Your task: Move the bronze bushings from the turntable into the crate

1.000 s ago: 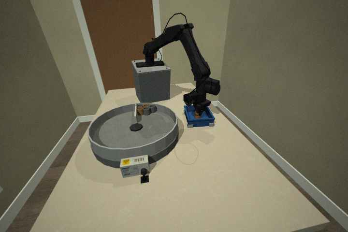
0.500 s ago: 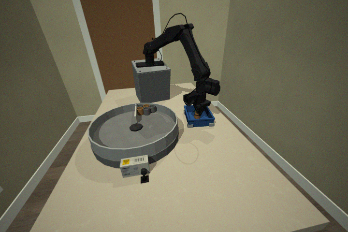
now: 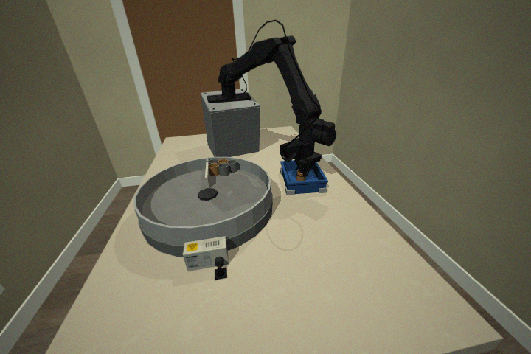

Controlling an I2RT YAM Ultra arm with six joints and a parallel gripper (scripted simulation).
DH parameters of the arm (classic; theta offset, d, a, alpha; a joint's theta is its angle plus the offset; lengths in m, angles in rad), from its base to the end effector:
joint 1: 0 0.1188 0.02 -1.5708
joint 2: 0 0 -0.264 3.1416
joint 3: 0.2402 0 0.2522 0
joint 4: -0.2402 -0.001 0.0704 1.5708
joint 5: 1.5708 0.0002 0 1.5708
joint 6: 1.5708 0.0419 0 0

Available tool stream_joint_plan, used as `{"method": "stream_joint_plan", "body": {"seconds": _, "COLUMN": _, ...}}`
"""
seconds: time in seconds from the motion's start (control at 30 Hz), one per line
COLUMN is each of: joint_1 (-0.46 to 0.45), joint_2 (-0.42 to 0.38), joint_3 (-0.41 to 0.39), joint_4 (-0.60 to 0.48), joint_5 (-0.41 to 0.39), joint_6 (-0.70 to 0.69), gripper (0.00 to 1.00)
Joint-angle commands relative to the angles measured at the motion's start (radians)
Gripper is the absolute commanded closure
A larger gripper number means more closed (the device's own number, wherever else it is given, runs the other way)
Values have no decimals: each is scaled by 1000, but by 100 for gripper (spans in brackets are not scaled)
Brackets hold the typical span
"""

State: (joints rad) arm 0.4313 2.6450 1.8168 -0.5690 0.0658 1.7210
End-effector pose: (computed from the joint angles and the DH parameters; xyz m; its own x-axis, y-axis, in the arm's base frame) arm 0.4378 0.1995 -0.0059 -0.2683 0.9626 -0.0382 0.9456 0.2708 0.1805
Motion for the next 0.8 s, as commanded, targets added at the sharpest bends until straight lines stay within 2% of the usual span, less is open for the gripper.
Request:
{"method": "stream_joint_plan", "body": {"seconds": 0.0, "joint_1": 14, "joint_2": -21, "joint_3": 34, "joint_4": -10, "joint_5": 7, "joint_6": 6, "gripper": 100}}
{"method": "stream_joint_plan", "body": {"seconds": 0.77, "joint_1": 15, "joint_2": -9, "joint_3": 50, "joint_4": -24, "joint_5": 8, "joint_6": 7, "gripper": 100}}
